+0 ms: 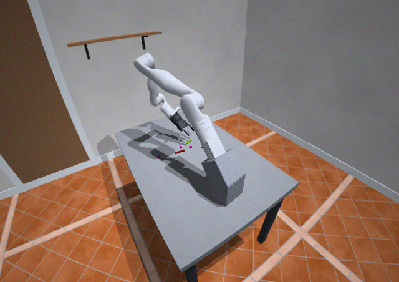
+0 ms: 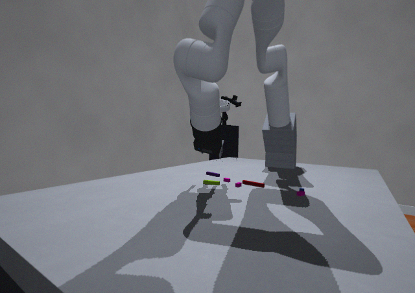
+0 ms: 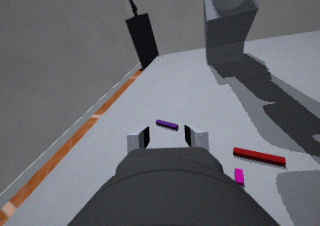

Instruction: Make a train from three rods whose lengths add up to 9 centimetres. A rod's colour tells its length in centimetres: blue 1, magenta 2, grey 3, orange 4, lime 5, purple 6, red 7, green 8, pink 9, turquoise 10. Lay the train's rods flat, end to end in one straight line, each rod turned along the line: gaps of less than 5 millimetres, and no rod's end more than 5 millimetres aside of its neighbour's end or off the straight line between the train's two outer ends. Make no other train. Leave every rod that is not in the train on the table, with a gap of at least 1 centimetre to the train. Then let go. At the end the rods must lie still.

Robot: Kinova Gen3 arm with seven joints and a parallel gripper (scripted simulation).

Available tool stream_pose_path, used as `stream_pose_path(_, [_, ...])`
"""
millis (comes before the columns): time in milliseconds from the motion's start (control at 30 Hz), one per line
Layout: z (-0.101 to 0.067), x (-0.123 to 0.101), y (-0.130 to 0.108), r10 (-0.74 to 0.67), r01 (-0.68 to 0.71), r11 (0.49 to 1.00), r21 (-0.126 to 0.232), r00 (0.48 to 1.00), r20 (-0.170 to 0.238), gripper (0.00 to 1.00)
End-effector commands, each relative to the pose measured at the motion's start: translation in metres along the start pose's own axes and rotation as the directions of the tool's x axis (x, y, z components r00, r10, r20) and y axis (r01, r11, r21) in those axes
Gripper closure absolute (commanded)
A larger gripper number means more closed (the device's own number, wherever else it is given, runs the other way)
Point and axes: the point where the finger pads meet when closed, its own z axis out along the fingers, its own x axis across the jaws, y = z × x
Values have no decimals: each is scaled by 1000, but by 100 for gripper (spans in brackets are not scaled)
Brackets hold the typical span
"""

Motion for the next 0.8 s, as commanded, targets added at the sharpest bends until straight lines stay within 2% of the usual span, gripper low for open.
stream_pose_path(0, [-1, 4, 2, 35, -35, 999, -12, 999, -40, 0])
stream_pose_path(200, [-1, 4, 2, 35, -35, 999, -12, 999, -40, 0])
stream_pose_path(233, [-2, 8, 4, 67, -69, 997, -23, 995, -80, 0])
stream_pose_path(533, [-2, 8, 4, 67, -69, 997, -23, 995, -80, 0])
stream_pose_path(567, [-3, 12, 7, 100, -104, 994, -33, 988, -119, 0])
stream_pose_path(767, [-3, 12, 7, 100, -104, 994, -33, 988, -119, 0])
